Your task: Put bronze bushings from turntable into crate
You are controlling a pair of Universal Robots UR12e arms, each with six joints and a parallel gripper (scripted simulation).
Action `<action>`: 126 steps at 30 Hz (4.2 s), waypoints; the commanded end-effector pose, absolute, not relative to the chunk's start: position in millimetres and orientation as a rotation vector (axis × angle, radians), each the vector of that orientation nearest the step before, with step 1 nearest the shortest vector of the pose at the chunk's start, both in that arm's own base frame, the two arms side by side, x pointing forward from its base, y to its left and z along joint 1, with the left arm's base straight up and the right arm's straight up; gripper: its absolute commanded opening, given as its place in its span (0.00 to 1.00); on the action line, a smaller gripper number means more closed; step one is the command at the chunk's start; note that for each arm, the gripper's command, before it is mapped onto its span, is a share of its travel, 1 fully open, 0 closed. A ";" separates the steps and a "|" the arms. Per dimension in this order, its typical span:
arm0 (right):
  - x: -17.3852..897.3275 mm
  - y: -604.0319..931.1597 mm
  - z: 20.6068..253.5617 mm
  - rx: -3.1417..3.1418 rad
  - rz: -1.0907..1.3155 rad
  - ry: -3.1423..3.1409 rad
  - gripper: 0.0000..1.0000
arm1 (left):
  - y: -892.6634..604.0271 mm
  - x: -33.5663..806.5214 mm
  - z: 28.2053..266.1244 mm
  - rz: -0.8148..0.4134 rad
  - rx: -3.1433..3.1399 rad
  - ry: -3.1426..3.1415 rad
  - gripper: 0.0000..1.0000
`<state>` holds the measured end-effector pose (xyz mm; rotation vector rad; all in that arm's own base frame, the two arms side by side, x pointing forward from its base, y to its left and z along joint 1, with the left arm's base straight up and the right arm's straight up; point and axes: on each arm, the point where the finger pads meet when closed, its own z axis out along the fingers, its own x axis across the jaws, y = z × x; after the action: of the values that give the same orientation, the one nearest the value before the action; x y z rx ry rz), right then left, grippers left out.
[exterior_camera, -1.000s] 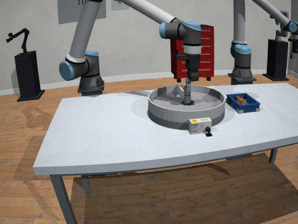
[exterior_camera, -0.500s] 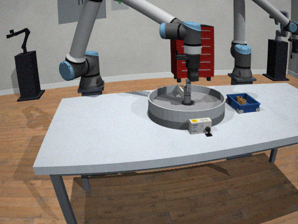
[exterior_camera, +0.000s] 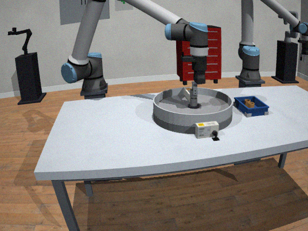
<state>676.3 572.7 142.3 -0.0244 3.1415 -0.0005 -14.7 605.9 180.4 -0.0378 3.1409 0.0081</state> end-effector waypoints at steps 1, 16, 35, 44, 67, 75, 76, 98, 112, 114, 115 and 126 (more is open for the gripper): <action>677.8 571.4 142.4 -0.022 0.002 3.141 0.00 | 603.8 -16.4 177.0 0.000 -0.043 3.141 1.00; 677.7 571.3 141.7 -0.022 0.001 3.141 0.00 | 603.8 -16.4 177.0 0.000 -0.043 3.141 1.00; 677.6 571.0 136.2 -0.022 0.001 3.141 0.00 | 603.8 -16.4 177.0 0.000 -0.043 3.141 1.00; 677.5 570.9 135.5 -0.022 0.001 3.141 0.00 | 603.8 -16.4 177.0 0.000 -0.043 3.141 1.00; 677.5 570.9 135.6 -0.022 0.001 3.141 0.00 | 603.8 -16.4 177.0 0.000 -0.043 3.141 1.00; 677.5 570.9 135.6 -0.022 0.001 3.141 0.00 | 603.8 -16.4 177.0 0.000 -0.043 3.141 1.00; 677.5 570.9 135.6 -0.022 0.001 3.141 0.00 | 603.8 -16.4 177.0 0.000 -0.043 3.141 1.00; 677.5 570.9 135.2 -0.022 0.001 3.141 0.00 | 603.8 -16.4 177.0 0.000 -0.043 3.141 1.00; 677.5 570.9 135.2 -0.022 0.001 3.141 0.00 | 603.8 -16.4 177.0 0.000 -0.043 3.141 1.00; 677.5 570.9 135.2 -0.022 0.001 3.141 0.00 | 603.8 -16.4 177.0 0.000 -0.043 3.141 1.00; 677.5 570.9 135.2 -0.022 0.001 3.141 0.00 | 603.8 -16.4 177.0 0.000 -0.043 3.141 1.00; 677.5 570.9 135.2 -0.022 0.001 3.141 0.38 | 603.8 -16.4 177.0 0.000 -0.043 3.141 1.00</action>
<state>676.1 572.3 135.9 -0.0244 3.1412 0.0002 -14.7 605.9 180.4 -0.0378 3.1409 0.0081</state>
